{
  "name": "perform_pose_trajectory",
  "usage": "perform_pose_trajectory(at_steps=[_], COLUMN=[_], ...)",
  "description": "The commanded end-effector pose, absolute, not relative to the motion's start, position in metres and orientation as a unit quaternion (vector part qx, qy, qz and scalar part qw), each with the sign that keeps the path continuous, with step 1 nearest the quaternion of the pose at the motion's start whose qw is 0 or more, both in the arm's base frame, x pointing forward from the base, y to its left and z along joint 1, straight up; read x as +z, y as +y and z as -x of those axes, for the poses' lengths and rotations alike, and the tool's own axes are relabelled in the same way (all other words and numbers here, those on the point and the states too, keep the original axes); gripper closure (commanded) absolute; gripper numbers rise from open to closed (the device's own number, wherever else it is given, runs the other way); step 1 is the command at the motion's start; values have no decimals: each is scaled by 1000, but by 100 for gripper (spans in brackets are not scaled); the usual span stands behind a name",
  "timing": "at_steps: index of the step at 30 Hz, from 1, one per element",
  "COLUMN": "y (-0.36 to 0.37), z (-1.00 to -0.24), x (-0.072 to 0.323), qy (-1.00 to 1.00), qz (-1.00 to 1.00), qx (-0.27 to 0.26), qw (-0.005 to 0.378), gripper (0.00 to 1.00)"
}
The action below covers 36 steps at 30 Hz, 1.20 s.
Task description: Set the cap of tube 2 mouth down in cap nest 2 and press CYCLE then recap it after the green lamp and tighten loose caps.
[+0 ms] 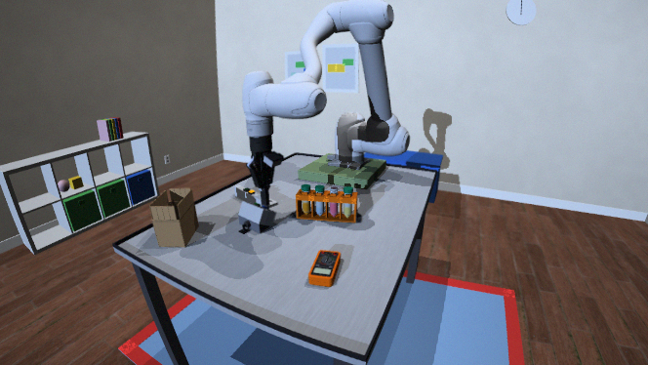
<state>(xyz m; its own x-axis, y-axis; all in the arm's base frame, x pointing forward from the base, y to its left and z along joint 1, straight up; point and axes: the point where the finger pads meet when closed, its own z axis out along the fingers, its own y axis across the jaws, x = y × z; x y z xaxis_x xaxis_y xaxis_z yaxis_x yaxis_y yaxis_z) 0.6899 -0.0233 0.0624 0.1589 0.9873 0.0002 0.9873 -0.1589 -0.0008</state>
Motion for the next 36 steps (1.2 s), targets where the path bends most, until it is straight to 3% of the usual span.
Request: perform_pose_trajectory(at_steps=[1, 36], y=[-23, -23], z=[-692, -691], x=[80, 83], qy=[-649, -649], qz=[761, 761], qx=[-1, 0], qw=[-2, -1], gripper=[90, 90])
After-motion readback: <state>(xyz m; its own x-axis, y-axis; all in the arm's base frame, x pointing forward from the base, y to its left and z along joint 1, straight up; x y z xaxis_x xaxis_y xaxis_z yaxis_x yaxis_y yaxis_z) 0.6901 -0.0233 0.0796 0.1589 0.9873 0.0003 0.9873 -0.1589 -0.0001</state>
